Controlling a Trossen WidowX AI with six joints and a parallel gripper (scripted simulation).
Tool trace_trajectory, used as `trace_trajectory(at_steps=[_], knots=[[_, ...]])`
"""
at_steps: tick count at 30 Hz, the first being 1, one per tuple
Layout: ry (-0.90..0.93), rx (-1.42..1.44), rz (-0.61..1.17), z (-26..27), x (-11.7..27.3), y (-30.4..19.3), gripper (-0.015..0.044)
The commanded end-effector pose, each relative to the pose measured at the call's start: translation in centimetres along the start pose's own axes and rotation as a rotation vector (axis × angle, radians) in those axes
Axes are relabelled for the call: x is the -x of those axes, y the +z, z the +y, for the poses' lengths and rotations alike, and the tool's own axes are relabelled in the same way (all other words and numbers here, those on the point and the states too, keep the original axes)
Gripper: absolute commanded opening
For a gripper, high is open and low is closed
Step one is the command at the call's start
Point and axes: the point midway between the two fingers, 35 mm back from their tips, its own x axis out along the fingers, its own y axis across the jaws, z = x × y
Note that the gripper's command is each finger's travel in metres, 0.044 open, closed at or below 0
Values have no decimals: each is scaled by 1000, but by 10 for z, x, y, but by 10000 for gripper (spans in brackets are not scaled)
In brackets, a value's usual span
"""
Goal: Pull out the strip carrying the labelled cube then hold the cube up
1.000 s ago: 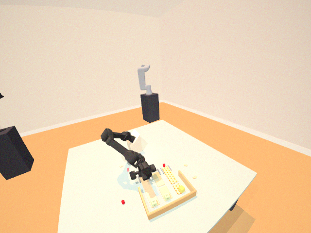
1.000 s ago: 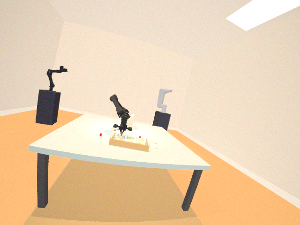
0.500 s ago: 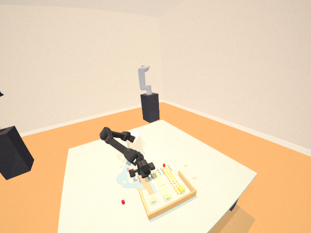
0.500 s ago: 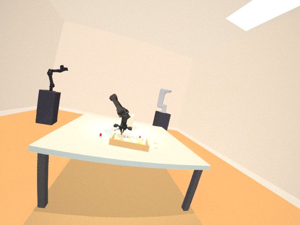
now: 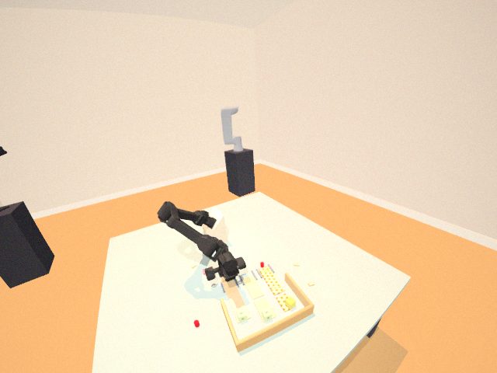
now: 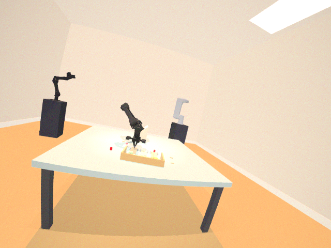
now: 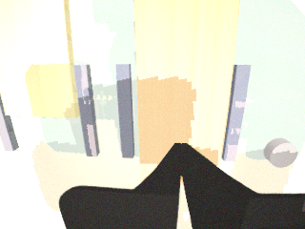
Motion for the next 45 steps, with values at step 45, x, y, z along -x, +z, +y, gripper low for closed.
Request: trace_trajectory(at_steps=[45], knots=[[-1,11,25,1,-4,-79,0]])
